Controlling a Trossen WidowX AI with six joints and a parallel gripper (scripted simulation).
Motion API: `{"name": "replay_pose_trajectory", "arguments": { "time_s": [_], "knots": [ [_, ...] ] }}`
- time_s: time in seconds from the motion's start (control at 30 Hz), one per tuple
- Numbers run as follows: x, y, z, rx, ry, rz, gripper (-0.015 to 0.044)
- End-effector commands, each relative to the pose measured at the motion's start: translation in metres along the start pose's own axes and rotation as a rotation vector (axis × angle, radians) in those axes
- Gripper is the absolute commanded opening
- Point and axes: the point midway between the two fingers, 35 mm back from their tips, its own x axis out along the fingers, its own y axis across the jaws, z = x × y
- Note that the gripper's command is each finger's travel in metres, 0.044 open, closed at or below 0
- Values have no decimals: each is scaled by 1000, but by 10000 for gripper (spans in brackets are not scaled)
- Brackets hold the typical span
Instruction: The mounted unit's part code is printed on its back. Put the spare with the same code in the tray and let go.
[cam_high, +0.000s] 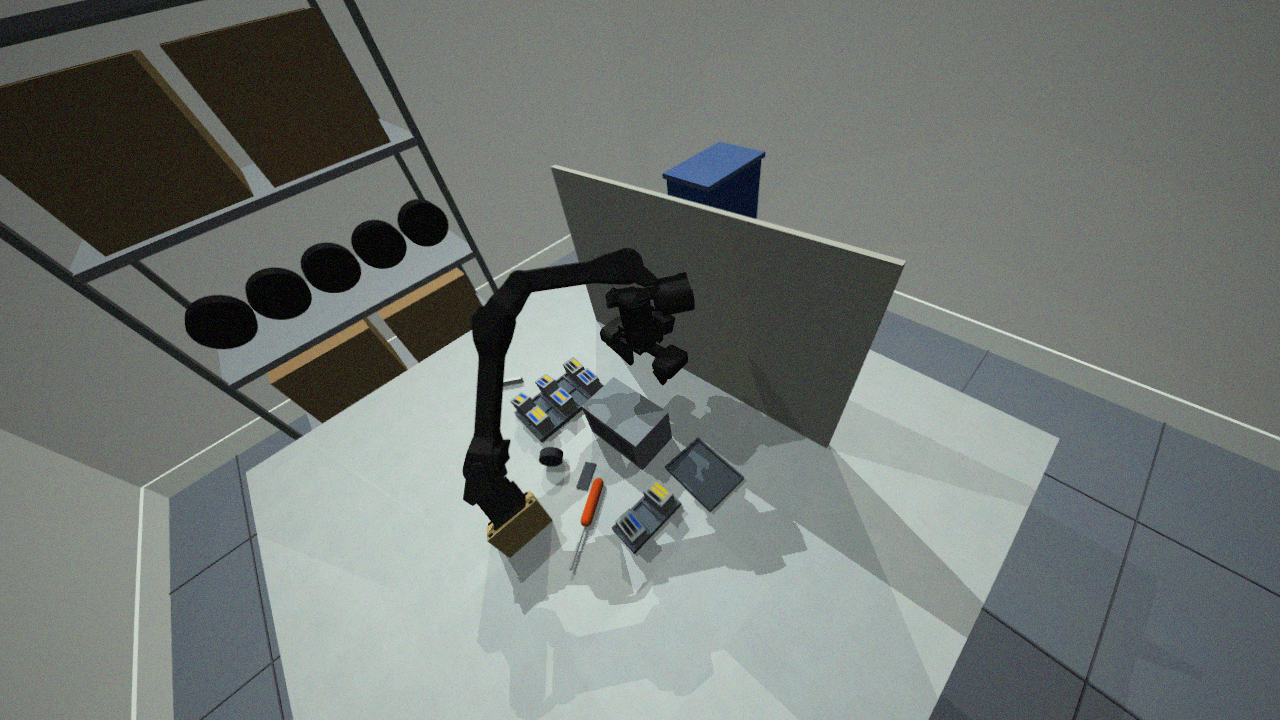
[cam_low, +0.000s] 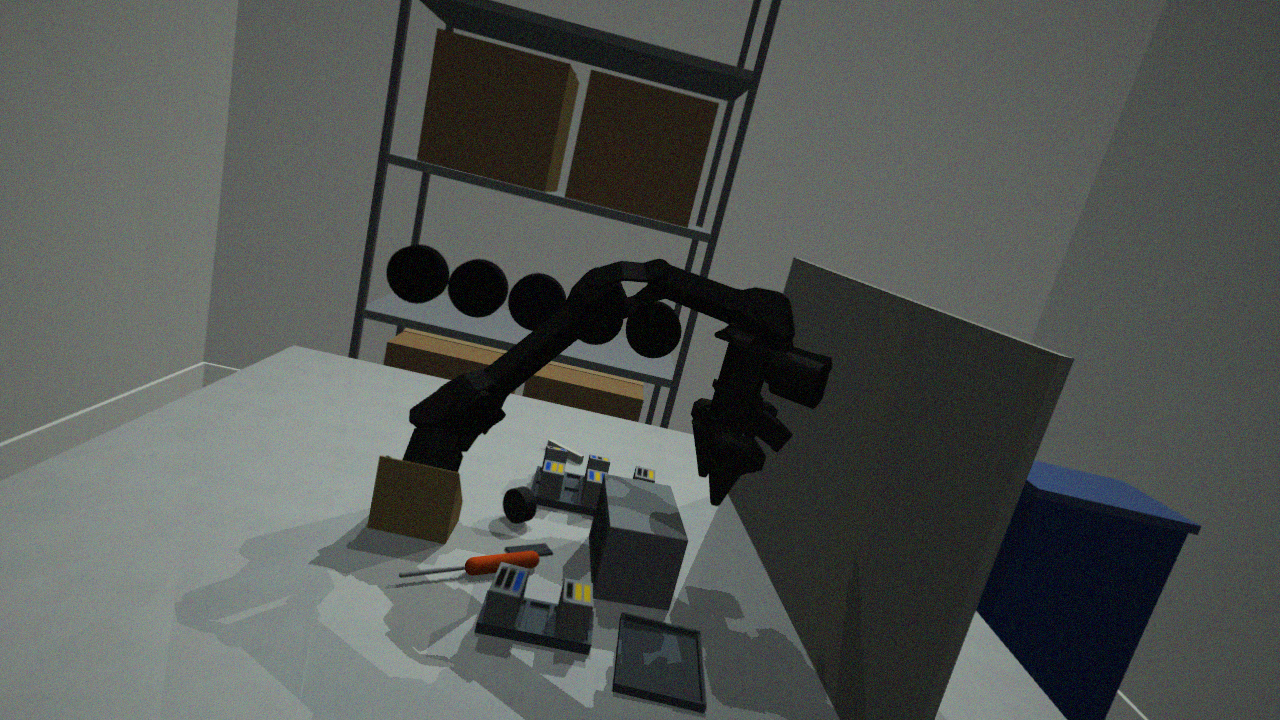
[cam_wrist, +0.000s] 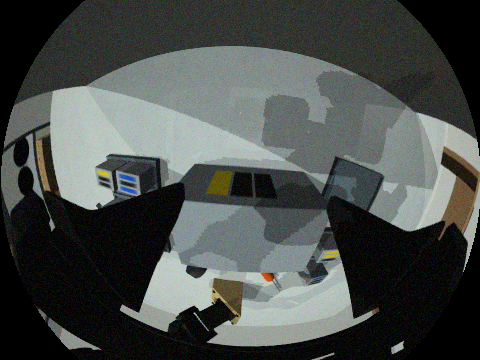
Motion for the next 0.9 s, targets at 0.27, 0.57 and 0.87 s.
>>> {"name": "replay_pose_trajectory", "arguments": {
  "time_s": [0.27,0.57,0.87],
  "knots": [
    [-2,1,3,-11,-14,13,440],
    [-3,86,3,-501,-14,-3,440],
    [-2,232,-46,-1421,-30,11,440]
  ]
}}
